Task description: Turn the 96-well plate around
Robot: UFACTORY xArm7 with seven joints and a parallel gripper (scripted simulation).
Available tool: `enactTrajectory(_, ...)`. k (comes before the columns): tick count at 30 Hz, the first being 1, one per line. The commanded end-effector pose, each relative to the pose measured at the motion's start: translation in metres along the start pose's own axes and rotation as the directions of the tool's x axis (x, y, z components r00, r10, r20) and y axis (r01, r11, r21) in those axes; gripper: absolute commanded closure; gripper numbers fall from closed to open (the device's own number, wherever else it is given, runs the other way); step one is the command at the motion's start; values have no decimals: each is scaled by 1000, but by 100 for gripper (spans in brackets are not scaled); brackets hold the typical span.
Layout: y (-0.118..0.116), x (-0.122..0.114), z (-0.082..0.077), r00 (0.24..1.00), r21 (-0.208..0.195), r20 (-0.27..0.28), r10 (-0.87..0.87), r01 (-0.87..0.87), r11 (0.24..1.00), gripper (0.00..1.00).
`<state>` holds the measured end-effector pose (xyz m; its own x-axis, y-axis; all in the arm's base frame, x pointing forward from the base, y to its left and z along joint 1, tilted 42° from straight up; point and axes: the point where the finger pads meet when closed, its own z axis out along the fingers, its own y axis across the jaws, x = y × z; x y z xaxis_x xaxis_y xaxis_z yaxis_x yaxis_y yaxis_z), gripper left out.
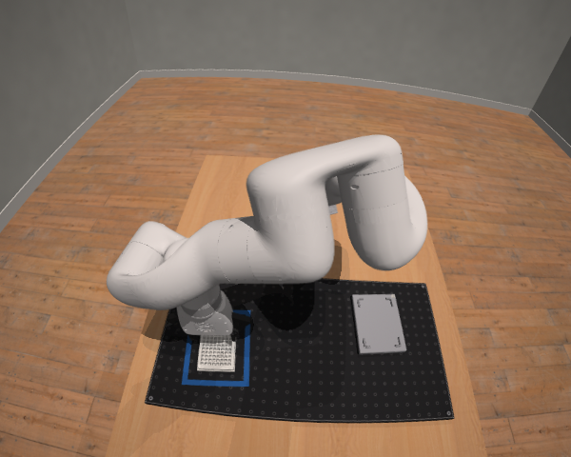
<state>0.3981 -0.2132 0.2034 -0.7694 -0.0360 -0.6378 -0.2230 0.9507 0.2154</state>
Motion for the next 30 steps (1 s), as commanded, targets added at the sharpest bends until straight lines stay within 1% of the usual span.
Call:
enactTrajectory(1,-1,0,6,1000,3,2,0,0,1000,0)
enactTrajectory(20,-1,0,35,1000,3,2,0,0,1000,0)
enactTrajectory(30,-1,0,35,1000,3,2,0,0,1000,0)
